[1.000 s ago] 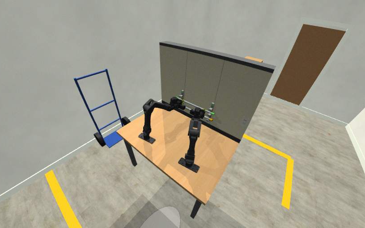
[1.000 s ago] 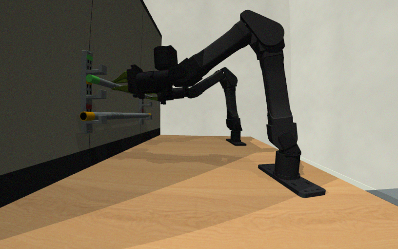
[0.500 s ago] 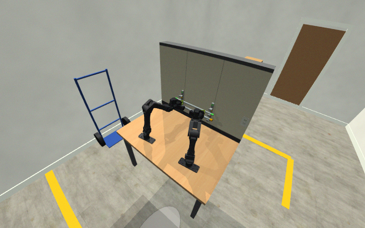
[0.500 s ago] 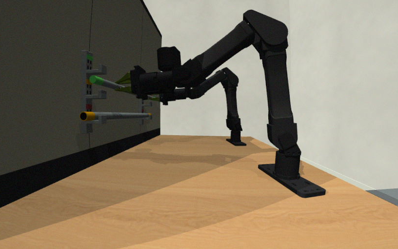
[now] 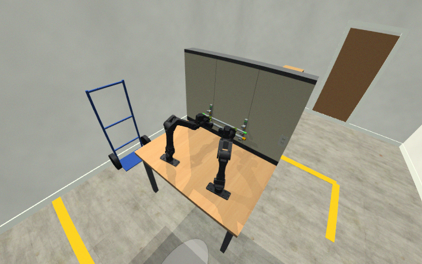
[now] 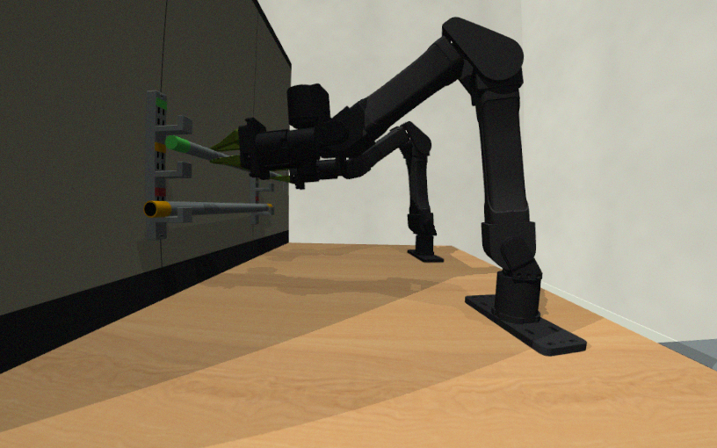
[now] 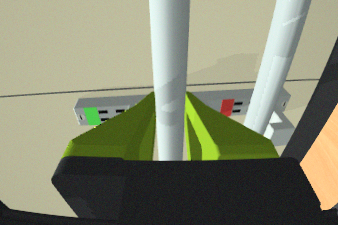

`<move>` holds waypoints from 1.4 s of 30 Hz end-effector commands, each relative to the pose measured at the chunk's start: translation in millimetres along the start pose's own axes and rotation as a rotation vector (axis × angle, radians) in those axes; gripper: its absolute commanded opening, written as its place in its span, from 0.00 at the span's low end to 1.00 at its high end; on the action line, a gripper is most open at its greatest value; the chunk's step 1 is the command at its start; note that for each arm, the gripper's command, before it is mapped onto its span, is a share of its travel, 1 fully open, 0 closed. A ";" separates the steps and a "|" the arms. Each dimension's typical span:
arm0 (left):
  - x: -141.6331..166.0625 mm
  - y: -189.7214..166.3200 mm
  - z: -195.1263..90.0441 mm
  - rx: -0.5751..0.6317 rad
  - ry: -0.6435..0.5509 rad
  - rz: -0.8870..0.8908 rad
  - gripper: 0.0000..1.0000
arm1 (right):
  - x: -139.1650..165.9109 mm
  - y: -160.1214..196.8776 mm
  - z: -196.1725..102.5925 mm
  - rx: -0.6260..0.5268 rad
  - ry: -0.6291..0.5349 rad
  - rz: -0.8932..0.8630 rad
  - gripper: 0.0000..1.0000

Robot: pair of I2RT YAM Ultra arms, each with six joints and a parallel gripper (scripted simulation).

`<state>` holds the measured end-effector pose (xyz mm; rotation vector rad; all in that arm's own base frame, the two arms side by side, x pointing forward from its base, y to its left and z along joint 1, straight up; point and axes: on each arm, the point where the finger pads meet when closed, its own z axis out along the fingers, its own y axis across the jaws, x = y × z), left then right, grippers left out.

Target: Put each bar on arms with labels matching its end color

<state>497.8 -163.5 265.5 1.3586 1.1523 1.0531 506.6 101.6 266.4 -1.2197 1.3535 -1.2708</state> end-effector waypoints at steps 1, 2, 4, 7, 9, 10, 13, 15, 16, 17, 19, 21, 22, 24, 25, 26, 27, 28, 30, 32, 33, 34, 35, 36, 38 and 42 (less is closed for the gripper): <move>-1.0 33.5 -9.0 -0.096 -0.001 -0.006 0.00 | 5.0 -28.2 -9.5 0.079 0.014 0.019 0.00; -1.0 33.4 -9.0 -0.096 -0.001 -0.006 0.00 | 5.0 -28.0 -9.4 0.079 0.014 0.019 0.00; -1.0 33.1 -9.0 -0.096 -0.001 -0.006 0.00 | 5.0 -27.7 -9.4 0.079 0.014 0.019 0.00; -1.0 32.8 -8.9 -0.096 -0.001 -0.006 0.00 | 5.0 -27.2 -9.4 0.079 0.014 0.019 0.00; -1.0 32.6 -8.9 -0.096 -0.001 -0.006 0.00 | 5.0 -27.0 -9.4 0.079 0.014 0.019 0.00; -1.0 32.6 -8.9 -0.096 -0.001 -0.006 0.00 | 5.0 -27.0 -9.4 0.079 0.014 0.019 0.00; -0.9 36.2 -9.2 -0.096 -0.001 -0.006 0.00 | 4.9 -30.5 -9.7 0.079 0.013 0.019 0.00; -0.9 38.5 -9.5 -0.096 -0.001 -0.006 0.00 | 5.0 -32.7 -9.8 0.079 0.013 0.019 0.00; -0.9 39.7 -9.6 -0.096 -0.001 -0.006 0.00 | 5.0 -33.9 -9.9 0.079 0.013 0.019 0.00; -0.9 40.9 -9.7 -0.096 -0.001 -0.006 0.00 | 5.0 -35.0 -10.0 0.079 0.013 0.019 0.00; -0.9 43.2 -9.9 -0.096 -0.001 -0.006 0.00 | 5.0 -37.3 -10.2 0.079 0.013 0.019 0.00; -0.8 45.6 -10.1 -0.096 -0.001 -0.006 0.00 | 5.1 -39.6 -10.4 0.079 0.013 0.019 0.00; -0.8 46.8 -10.3 -0.096 -0.001 -0.006 0.00 | 5.1 -40.8 -10.5 0.079 0.013 0.019 0.00; -0.8 49.1 -10.5 -0.096 -0.001 -0.006 0.00 | 5.2 -43.0 -10.7 0.079 0.013 0.019 0.00; -0.8 50.3 -10.6 -0.096 -0.001 -0.006 0.00 | 5.2 -44.2 -10.8 0.079 0.013 0.019 0.00; -0.8 50.3 -10.6 -0.096 -0.001 -0.006 0.00 | 5.2 -44.2 -10.8 0.079 0.013 0.019 0.00; -0.8 50.3 -10.6 -0.096 -0.001 -0.006 0.00 | 5.2 -44.2 -10.8 0.079 0.013 0.019 0.00; -0.8 52.2 -10.8 -0.096 -0.001 -0.006 0.00 | 5.2 -46.0 -10.9 0.080 0.014 0.019 0.00; -0.8 56.0 -11.1 -0.096 -0.001 -0.006 0.00 | 5.3 -49.9 -11.2 0.080 0.014 0.019 0.00; -0.8 59.8 -11.5 -0.096 -0.001 -0.006 0.00 | 5.4 -53.7 -11.5 0.080 0.014 0.019 0.00; -0.7 61.7 -11.7 -0.096 -0.001 -0.006 0.00 | 5.4 -55.6 -11.6 0.080 0.014 0.019 0.00; -0.7 63.6 -11.9 -0.096 -0.001 -0.006 0.00 | 5.4 -57.5 -11.8 0.080 0.014 0.019 0.00; -0.7 65.5 -12.1 -0.096 -0.001 -0.006 0.00 | 5.5 -59.4 -12.0 0.080 0.014 0.019 0.00; -0.7 67.4 -12.2 -0.096 -0.001 -0.006 0.00 | 5.5 -61.3 -12.1 0.080 0.014 0.019 0.00; -0.7 71.2 -12.6 -0.096 -0.001 -0.006 0.00 | 5.6 -65.1 -12.4 0.080 0.014 0.019 0.00; -0.6 78.9 -13.3 -0.096 -0.001 -0.006 0.00 | 5.7 -72.8 -13.0 0.080 0.014 0.019 0.00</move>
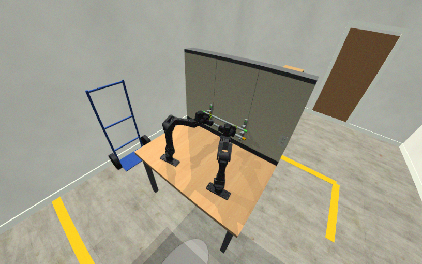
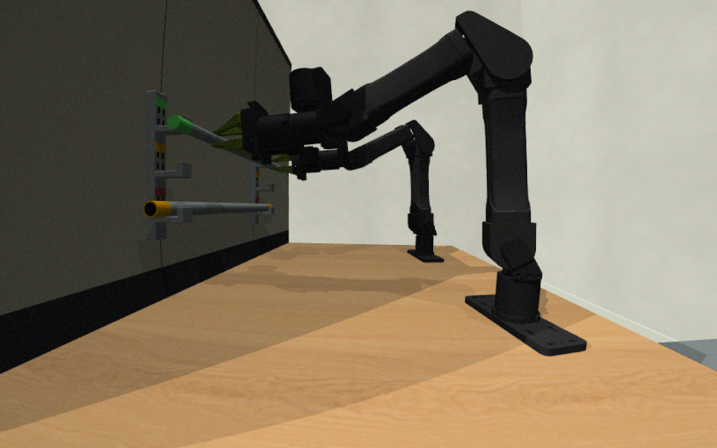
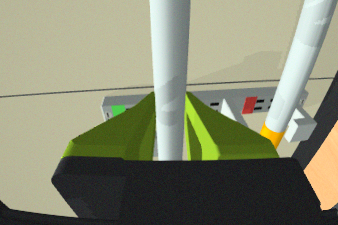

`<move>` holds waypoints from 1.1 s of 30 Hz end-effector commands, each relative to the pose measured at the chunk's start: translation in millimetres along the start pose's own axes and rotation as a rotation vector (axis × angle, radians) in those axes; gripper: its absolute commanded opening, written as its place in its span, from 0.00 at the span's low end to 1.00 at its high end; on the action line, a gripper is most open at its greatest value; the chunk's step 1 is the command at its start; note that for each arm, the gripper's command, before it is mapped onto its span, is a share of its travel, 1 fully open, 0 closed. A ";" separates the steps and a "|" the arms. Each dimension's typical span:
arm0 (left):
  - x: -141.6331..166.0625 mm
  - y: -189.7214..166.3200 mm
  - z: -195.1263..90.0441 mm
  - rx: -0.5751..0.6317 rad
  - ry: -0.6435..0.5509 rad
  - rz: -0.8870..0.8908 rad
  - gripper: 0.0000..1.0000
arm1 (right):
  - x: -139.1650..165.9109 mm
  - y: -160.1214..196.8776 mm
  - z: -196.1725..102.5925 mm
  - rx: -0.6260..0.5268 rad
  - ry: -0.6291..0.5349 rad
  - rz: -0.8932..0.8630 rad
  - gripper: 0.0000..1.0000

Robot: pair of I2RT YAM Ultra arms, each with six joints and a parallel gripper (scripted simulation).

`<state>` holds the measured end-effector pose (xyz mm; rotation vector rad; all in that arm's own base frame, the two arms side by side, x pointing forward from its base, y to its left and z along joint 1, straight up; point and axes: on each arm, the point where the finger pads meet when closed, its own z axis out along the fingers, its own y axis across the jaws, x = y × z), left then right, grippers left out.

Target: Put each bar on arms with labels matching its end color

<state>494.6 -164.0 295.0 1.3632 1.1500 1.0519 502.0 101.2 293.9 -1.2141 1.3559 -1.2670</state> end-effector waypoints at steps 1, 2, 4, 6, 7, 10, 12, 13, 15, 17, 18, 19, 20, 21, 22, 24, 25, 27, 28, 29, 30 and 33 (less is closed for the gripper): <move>0.3 49.9 -7.6 -0.098 0.002 -0.008 0.00 | 3.9 -45.8 -6.3 0.079 0.013 0.013 0.00; 0.3 49.9 -7.6 -0.098 0.002 -0.008 0.00 | 3.9 -45.8 -6.3 0.079 0.013 0.013 0.00; 0.4 52.6 -7.9 -0.098 0.002 -0.009 0.00 | 3.9 -48.9 -6.5 0.079 0.013 0.012 0.00; 0.4 55.4 -8.1 -0.098 0.002 -0.009 0.00 | 3.9 -51.9 -6.8 0.079 0.013 0.012 0.00; 0.5 56.8 -8.3 -0.098 0.002 -0.009 0.00 | 4.0 -53.4 -6.9 0.079 0.013 0.012 0.00; 0.5 60.9 -8.7 -0.098 0.002 -0.009 0.00 | 4.0 -57.9 -7.2 0.079 0.013 0.012 0.00; 0.5 63.6 -9.0 -0.098 0.002 -0.009 0.00 | 4.0 -60.9 -7.5 0.079 0.013 0.012 0.00; 0.5 65.0 -9.1 -0.098 0.002 -0.009 0.00 | 4.1 -62.5 -7.6 0.079 0.013 0.012 0.00; 0.6 67.8 -9.4 -0.098 0.002 -0.009 0.00 | 4.1 -65.5 -7.8 0.079 0.013 0.012 0.00; 0.6 70.5 -9.6 -0.098 0.002 -0.009 0.00 | 4.1 -68.5 -8.1 0.079 0.013 0.012 0.00; 0.6 70.5 -9.6 -0.098 0.002 -0.009 0.00 | 4.1 -68.5 -8.1 0.079 0.013 0.012 0.00; 0.6 70.5 -9.6 -0.098 0.002 -0.009 0.00 | 4.1 -68.5 -8.1 0.079 0.013 0.012 0.00; 0.6 72.1 -9.8 -0.097 0.002 -0.008 0.00 | 4.2 -70.1 -8.2 0.078 0.013 0.012 0.00; 0.6 73.8 -9.9 -0.097 0.002 -0.008 0.00 | 4.2 -71.9 -8.3 0.078 0.013 0.012 0.00; 0.6 75.5 -10.1 -0.097 0.002 -0.008 0.00 | 4.2 -73.7 -8.5 0.078 0.013 0.012 0.00; 0.6 79.0 -10.4 -0.097 0.002 -0.008 0.00 | 4.2 -77.3 -8.7 0.078 0.013 0.012 0.00; 0.6 80.7 -10.6 -0.097 0.002 -0.008 0.00 | 4.3 -79.1 -8.9 0.078 0.013 0.012 0.00; 0.7 84.1 -11.0 -0.097 0.002 -0.008 0.00 | 4.3 -82.7 -9.2 0.078 0.013 0.012 0.00; 0.7 85.9 -11.1 -0.097 0.002 -0.008 0.00 | 4.3 -84.5 -9.3 0.078 0.013 0.012 0.00; 0.7 87.6 -11.3 -0.097 0.002 -0.008 0.00 | 4.4 -86.3 -9.4 0.078 0.013 0.012 0.00; 0.7 89.3 -11.5 -0.097 0.002 -0.008 0.00 | 4.4 -88.1 -9.6 0.078 0.013 0.012 0.00; 0.8 94.5 -12.0 -0.097 0.002 -0.008 0.00 | 4.4 -93.4 -10.0 0.078 0.013 0.012 0.00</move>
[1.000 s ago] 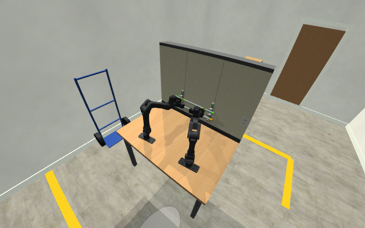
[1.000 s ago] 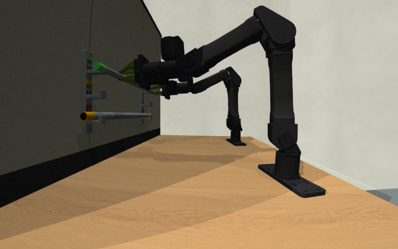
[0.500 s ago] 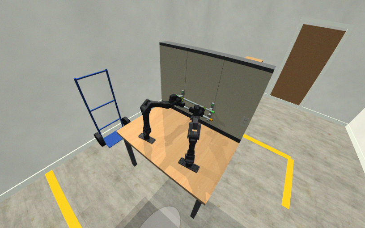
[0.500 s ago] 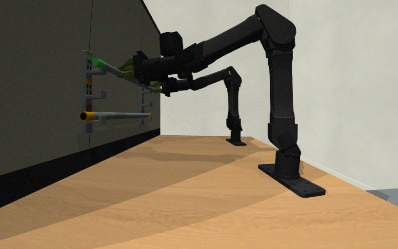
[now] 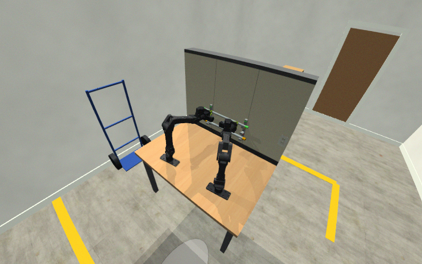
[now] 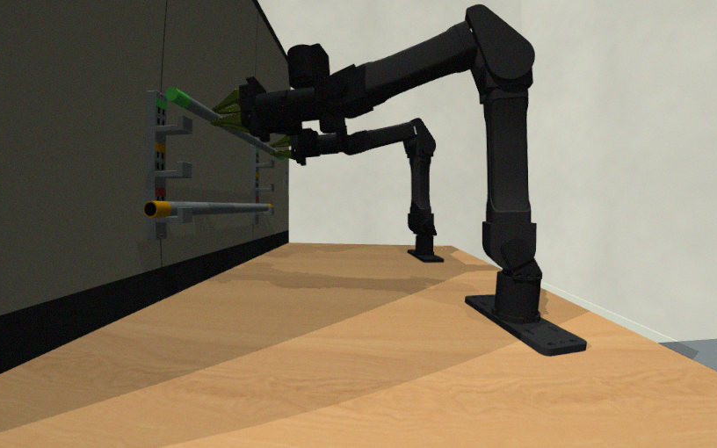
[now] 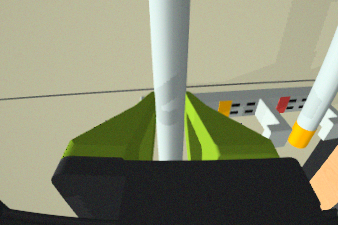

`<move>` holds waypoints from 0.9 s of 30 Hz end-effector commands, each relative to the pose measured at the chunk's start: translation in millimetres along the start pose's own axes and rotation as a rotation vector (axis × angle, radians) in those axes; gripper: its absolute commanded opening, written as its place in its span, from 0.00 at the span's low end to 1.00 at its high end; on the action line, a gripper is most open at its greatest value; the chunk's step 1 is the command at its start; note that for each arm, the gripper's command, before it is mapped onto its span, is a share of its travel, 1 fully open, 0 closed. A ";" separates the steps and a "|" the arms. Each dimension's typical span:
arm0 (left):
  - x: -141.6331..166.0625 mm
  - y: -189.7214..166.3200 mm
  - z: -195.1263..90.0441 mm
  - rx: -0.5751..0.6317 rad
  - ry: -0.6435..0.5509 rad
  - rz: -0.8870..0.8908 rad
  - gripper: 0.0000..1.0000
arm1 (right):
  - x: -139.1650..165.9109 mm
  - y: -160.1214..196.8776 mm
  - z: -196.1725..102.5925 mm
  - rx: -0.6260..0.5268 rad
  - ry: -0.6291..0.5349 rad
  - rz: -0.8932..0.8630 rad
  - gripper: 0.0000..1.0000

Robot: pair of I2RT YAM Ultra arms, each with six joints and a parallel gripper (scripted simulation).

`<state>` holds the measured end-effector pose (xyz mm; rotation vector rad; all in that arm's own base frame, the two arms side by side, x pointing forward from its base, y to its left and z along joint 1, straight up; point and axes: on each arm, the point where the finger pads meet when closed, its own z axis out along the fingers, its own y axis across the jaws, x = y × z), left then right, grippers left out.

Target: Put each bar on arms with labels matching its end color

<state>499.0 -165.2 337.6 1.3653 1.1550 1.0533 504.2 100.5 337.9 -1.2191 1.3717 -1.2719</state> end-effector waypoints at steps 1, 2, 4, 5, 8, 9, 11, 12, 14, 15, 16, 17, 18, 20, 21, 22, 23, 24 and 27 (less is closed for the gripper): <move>1.0 53.2 -12.7 -0.101 -0.001 -0.009 0.00 | 3.7 -51.0 -9.5 0.090 0.002 0.016 0.00; 1.0 53.2 -12.7 -0.101 -0.001 -0.009 0.00 | 3.7 -51.0 -9.5 0.090 0.002 0.016 0.00; 1.0 52.9 -12.7 -0.102 -0.001 -0.009 0.00 | 3.8 -50.8 -9.5 0.090 0.002 0.016 0.00; 1.0 52.5 -12.7 -0.102 -0.001 -0.009 0.00 | 3.8 -50.4 -9.5 0.090 0.002 0.016 0.00; 0.9 51.4 -12.5 -0.102 -0.001 -0.009 0.00 | 3.7 -49.3 -9.3 0.090 0.002 0.016 0.00; 0.9 51.0 -12.5 -0.102 -0.001 -0.009 0.00 | 3.7 -48.9 -9.3 0.090 0.002 0.016 0.00; 0.9 50.2 -12.4 -0.102 -0.001 -0.009 0.00 | 3.7 -48.1 -9.2 0.090 0.002 0.016 0.00; 0.9 49.9 -12.4 -0.102 -0.001 -0.009 0.00 | 3.7 -47.7 -9.2 0.090 0.002 0.016 0.00; 0.9 49.1 -12.3 -0.102 -0.001 -0.009 0.00 | 3.7 -46.9 -9.1 0.090 0.002 0.016 0.00; 0.9 48.7 -12.3 -0.102 -0.001 -0.009 0.00 | 3.7 -46.5 -9.1 0.090 0.002 0.016 0.00; 0.9 48.3 -12.2 -0.102 -0.001 -0.009 0.00 | 3.7 -46.1 -9.1 0.090 0.002 0.016 0.00; 0.9 48.0 -12.2 -0.102 -0.001 -0.009 0.00 | 3.7 -45.7 -9.0 0.090 0.002 0.016 0.00; 0.9 47.6 -12.1 -0.102 -0.001 -0.009 0.00 | 3.7 -45.3 -9.0 0.090 0.002 0.016 0.00; 0.9 47.6 -12.1 -0.102 -0.001 -0.009 0.00 | 3.7 -45.3 -9.0 0.090 0.002 0.016 0.00; 0.9 47.2 -12.1 -0.102 -0.001 -0.010 0.00 | 3.7 -45.0 -9.0 0.091 0.002 0.016 0.00; 0.9 46.8 -12.1 -0.102 -0.001 -0.010 0.00 | 3.7 -44.5 -8.9 0.091 0.002 0.016 0.00; 0.9 46.3 -12.0 -0.102 -0.001 -0.010 0.00 | 3.7 -44.1 -8.9 0.091 0.002 0.016 0.00; 0.9 45.9 -12.0 -0.102 -0.001 -0.010 0.00 | 3.7 -43.6 -8.9 0.091 0.002 0.016 0.00; 0.9 44.6 -11.9 -0.102 -0.001 -0.010 0.00 | 3.6 -42.3 -8.7 0.091 0.002 0.016 0.00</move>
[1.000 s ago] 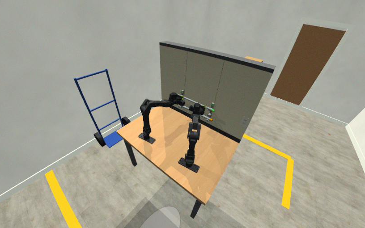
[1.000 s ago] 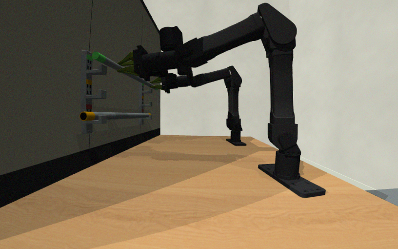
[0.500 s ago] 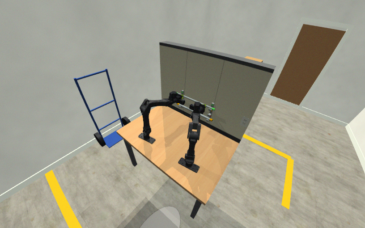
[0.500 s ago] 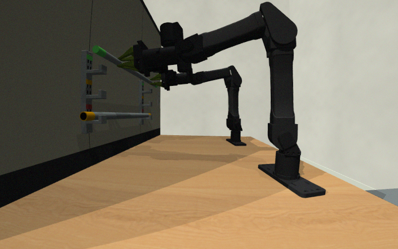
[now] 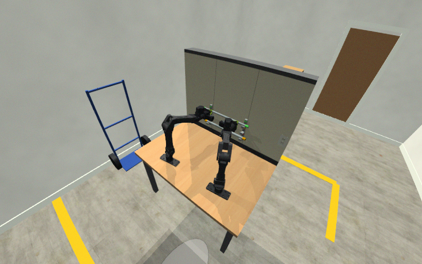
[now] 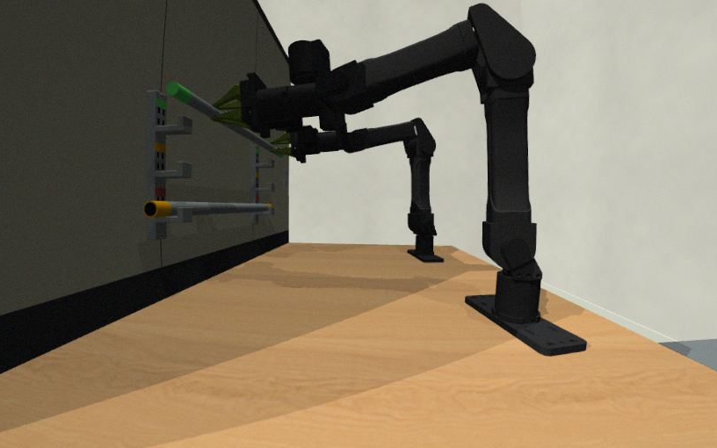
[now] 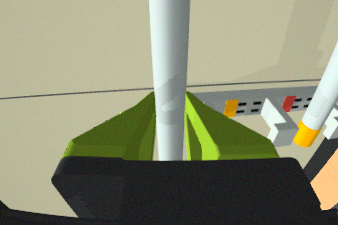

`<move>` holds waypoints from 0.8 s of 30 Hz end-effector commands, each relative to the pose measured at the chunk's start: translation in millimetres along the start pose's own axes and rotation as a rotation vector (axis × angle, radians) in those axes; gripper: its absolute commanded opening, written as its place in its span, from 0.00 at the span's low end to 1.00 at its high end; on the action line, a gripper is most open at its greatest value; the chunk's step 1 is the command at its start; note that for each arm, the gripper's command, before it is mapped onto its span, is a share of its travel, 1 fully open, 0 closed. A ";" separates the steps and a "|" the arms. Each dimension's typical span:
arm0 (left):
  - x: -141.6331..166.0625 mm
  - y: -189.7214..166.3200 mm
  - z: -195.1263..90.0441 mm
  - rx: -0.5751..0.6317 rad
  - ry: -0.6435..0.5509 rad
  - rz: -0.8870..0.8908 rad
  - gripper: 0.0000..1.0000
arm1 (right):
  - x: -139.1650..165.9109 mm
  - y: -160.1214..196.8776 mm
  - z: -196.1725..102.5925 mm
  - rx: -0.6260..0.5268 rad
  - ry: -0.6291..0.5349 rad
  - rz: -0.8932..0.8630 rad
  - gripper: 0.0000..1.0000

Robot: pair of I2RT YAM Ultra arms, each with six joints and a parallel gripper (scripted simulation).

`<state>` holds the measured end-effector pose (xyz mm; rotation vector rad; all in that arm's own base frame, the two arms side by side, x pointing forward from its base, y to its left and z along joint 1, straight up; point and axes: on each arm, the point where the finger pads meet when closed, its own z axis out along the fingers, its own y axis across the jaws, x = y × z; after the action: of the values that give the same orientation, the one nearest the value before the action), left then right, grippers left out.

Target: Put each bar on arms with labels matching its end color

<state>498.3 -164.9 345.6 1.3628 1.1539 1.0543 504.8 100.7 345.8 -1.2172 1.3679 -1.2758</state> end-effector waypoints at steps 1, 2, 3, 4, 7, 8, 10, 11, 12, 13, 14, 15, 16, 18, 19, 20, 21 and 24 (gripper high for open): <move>0.6 36.3 -10.1 -0.099 -0.001 -0.009 0.00 | 3.8 -34.0 -8.3 0.086 0.001 0.018 0.00; 0.6 35.9 -10.1 -0.099 -0.001 -0.009 0.00 | 3.8 -33.6 -8.3 0.086 0.001 0.018 0.00; 0.6 35.4 -10.0 -0.099 -0.001 -0.009 0.00 | 3.8 -33.1 -8.2 0.086 0.001 0.018 0.00; 0.6 35.0 -10.0 -0.099 -0.001 -0.009 0.00 | 3.8 -32.7 -8.2 0.086 0.001 0.018 0.00; 0.5 33.7 -9.9 -0.099 -0.001 -0.009 0.00 | 3.7 -31.4 -8.1 0.086 0.001 0.018 0.00; 0.5 33.2 -9.8 -0.099 -0.001 -0.009 0.00 | 3.7 -30.9 -8.1 0.086 0.001 0.018 0.00; 0.5 33.2 -9.8 -0.099 -0.001 -0.009 0.00 | 3.7 -30.9 -8.1 0.086 0.001 0.018 0.00; 0.5 32.7 -9.8 -0.100 -0.001 -0.009 0.00 | 3.7 -30.4 -8.0 0.086 0.001 0.018 0.00; 0.5 32.2 -9.7 -0.100 -0.001 -0.009 0.00 | 3.7 -29.9 -8.0 0.086 0.001 0.018 0.00; 0.5 31.7 -9.7 -0.100 -0.001 -0.009 0.00 | 3.7 -29.4 -7.9 0.086 0.001 0.018 0.00; 0.5 31.1 -9.6 -0.100 -0.001 -0.009 0.00 | 3.7 -28.8 -7.9 0.086 0.001 0.018 0.00; 0.5 30.6 -9.6 -0.100 -0.001 -0.009 0.00 | 3.7 -28.3 -7.8 0.086 0.001 0.018 0.00; 0.5 30.1 -9.5 -0.100 -0.001 -0.009 0.00 | 3.7 -27.8 -7.8 0.086 0.001 0.018 0.00; 0.5 29.0 -9.4 -0.100 -0.001 -0.009 0.00 | 3.6 -26.7 -7.7 0.086 0.001 0.018 0.00; 0.5 28.5 -9.4 -0.100 -0.001 -0.009 0.00 | 3.6 -26.2 -7.6 0.086 0.001 0.018 0.00; 0.5 28.0 -9.3 -0.100 -0.001 -0.009 0.00 | 3.6 -25.7 -7.6 0.086 0.001 0.018 0.00; 0.5 27.5 -9.3 -0.100 -0.001 -0.009 0.00 | 3.6 -25.1 -7.6 0.086 0.001 0.018 0.00; 0.5 25.9 -9.1 -0.100 -0.001 -0.009 0.00 | 3.6 -23.6 -7.4 0.086 0.001 0.018 0.00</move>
<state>498.4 -164.8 345.2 1.3430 1.1455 1.0576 504.9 100.7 348.0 -1.2091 1.3567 -1.2836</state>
